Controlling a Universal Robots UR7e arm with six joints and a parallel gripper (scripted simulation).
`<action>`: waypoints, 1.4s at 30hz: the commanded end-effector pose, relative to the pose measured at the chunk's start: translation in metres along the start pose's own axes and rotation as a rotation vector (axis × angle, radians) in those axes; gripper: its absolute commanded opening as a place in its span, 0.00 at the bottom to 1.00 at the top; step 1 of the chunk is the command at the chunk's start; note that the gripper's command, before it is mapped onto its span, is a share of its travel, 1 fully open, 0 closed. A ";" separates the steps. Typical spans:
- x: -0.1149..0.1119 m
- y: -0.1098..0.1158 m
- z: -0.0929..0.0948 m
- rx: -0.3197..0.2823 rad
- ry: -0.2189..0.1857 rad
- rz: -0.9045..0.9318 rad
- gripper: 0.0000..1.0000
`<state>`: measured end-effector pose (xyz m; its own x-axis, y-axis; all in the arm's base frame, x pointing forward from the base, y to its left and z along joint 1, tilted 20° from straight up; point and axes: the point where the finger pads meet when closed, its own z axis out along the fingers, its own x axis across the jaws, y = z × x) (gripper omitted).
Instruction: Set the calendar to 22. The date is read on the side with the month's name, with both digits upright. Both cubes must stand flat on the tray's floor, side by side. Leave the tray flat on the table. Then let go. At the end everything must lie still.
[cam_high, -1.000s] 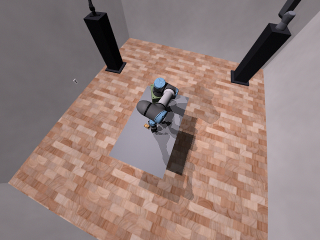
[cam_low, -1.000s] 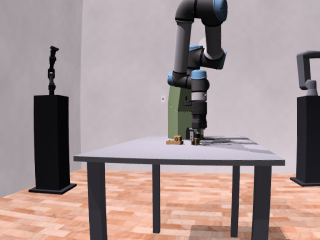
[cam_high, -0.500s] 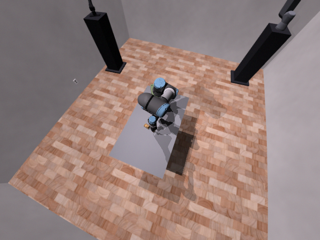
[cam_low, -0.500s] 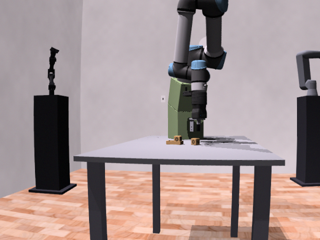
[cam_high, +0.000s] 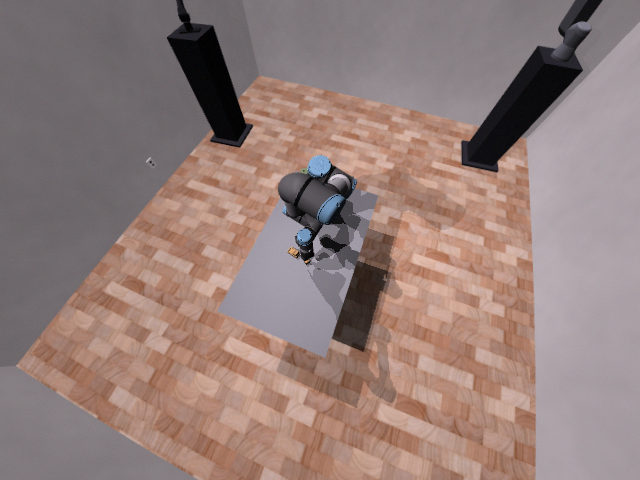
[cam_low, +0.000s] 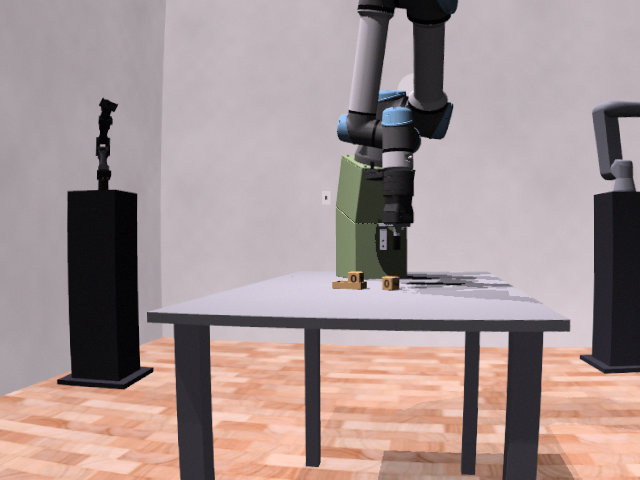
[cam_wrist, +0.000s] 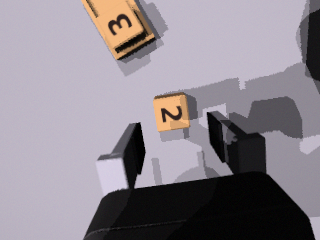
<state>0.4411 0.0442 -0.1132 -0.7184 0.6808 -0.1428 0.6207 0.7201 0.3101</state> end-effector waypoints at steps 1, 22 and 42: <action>0.000 0.000 -0.002 0.000 0.000 0.000 1.00; 0.000 0.000 -0.002 0.000 0.000 0.000 1.00; 0.002 -0.003 -0.001 0.000 0.000 0.236 1.00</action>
<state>0.4383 0.0434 -0.1134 -0.6083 0.7886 -0.0901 0.7293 0.6001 0.3288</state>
